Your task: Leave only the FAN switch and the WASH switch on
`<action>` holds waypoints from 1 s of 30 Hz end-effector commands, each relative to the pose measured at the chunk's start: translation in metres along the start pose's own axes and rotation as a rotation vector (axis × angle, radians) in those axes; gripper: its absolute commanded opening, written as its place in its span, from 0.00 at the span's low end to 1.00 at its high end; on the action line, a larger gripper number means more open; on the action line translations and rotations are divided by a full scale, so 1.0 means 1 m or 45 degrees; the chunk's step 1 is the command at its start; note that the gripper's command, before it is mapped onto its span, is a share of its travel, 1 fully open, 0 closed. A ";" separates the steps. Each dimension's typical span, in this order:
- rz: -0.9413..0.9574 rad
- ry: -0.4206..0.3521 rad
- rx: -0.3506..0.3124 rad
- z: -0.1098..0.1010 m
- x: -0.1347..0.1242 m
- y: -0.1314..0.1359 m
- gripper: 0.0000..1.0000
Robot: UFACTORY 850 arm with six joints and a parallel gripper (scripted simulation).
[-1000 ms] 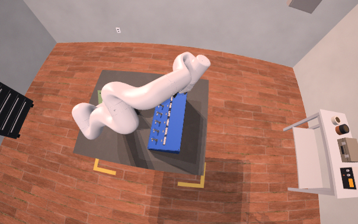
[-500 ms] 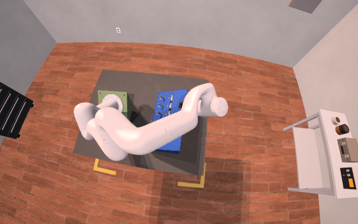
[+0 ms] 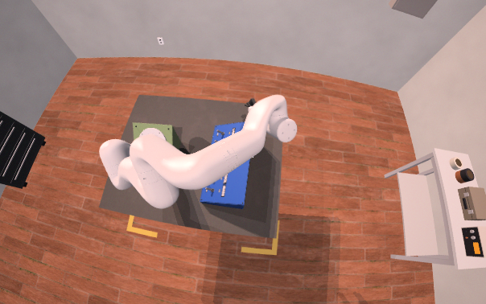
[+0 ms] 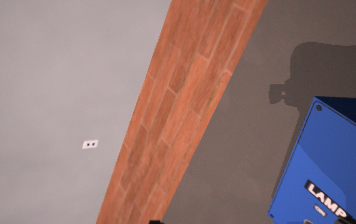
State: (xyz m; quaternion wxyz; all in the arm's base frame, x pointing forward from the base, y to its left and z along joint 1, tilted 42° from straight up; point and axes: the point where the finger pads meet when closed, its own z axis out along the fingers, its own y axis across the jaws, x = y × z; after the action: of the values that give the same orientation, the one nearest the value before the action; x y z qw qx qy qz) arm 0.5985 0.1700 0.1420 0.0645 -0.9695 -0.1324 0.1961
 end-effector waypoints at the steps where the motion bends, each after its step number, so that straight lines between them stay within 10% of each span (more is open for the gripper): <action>1: 0.246 0.126 0.071 0.024 0.012 -0.022 1.00; 17: 1.351 0.356 0.384 0.170 -0.024 -0.049 1.00; 30: 2.168 0.588 0.455 0.221 -0.115 -0.006 1.00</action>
State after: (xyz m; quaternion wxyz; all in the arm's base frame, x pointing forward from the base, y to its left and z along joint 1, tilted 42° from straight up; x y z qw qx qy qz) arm 0.4303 0.1744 -0.0169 0.0416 -0.7937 0.6050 0.0479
